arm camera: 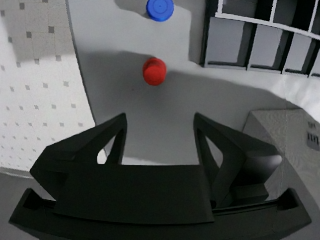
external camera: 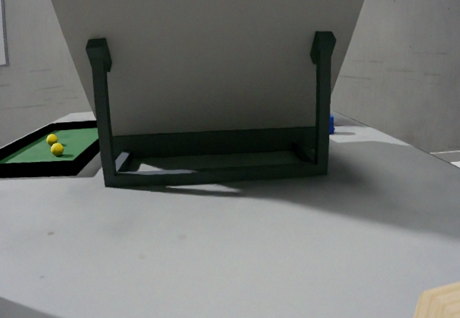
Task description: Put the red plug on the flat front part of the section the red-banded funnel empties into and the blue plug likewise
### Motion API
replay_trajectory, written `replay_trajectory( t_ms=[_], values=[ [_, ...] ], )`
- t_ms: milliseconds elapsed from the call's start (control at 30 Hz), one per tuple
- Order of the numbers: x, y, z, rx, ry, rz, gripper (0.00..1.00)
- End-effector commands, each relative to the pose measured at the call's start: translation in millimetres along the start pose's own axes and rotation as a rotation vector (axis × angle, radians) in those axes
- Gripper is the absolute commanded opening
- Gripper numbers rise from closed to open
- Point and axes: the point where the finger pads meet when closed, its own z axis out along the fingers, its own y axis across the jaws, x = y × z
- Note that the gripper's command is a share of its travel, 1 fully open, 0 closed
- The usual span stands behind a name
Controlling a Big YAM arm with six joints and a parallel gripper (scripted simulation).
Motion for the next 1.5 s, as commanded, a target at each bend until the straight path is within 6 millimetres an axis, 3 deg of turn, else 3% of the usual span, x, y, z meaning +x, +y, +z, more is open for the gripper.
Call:
replay_trajectory(
  t_ms=[0,1267,1367,1467],
  values=[
    [-9.1,25.7,-9.0,-0.039,-0.031,0.019,0.63],
    [-6.6,22.5,-7.0,-0.031,-0.028,0.011,0.63],
    [-5.4,18.6,-1.1,-0.025,-0.022,0.003,0.63],
    [-0.9,5.1,16.9,-0.002,0.004,0.0,0.63]
  ],
)
